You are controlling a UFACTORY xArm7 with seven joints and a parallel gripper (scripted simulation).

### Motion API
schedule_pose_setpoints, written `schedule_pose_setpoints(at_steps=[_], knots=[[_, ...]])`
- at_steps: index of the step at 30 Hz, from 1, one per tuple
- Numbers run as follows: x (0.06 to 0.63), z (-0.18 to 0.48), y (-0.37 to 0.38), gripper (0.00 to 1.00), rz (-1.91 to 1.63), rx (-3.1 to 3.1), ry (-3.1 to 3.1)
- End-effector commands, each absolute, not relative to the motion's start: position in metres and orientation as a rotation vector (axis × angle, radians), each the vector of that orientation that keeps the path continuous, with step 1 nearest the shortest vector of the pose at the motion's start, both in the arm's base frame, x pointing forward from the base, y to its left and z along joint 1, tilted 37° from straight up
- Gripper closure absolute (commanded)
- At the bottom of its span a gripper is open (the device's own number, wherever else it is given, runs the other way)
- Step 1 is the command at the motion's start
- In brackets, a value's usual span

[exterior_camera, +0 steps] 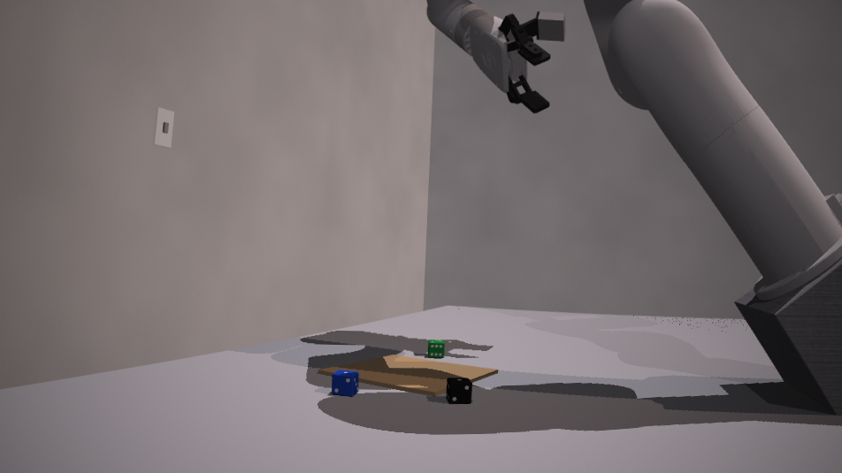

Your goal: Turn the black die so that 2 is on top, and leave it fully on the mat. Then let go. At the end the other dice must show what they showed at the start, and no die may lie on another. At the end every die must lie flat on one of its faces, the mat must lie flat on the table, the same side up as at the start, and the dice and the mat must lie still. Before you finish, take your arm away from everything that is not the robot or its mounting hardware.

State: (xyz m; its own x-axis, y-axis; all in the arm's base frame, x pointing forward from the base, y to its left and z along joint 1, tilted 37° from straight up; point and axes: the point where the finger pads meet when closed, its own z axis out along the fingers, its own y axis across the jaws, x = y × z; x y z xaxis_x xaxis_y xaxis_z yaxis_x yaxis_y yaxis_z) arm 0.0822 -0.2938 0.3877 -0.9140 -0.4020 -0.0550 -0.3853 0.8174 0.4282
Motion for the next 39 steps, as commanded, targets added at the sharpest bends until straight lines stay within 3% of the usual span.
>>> schedule_pose_setpoints(at_steps=[1, 15, 39], knots=[[0.086, 0.378, -0.299, 0.0, -0.641, 0.735, -2.963], [0.132, 0.318, -0.314, 0.0, -0.318, 1.405, -2.86], [0.232, 0.272, -0.281, 0.0, 0.275, 2.315, -2.347]])
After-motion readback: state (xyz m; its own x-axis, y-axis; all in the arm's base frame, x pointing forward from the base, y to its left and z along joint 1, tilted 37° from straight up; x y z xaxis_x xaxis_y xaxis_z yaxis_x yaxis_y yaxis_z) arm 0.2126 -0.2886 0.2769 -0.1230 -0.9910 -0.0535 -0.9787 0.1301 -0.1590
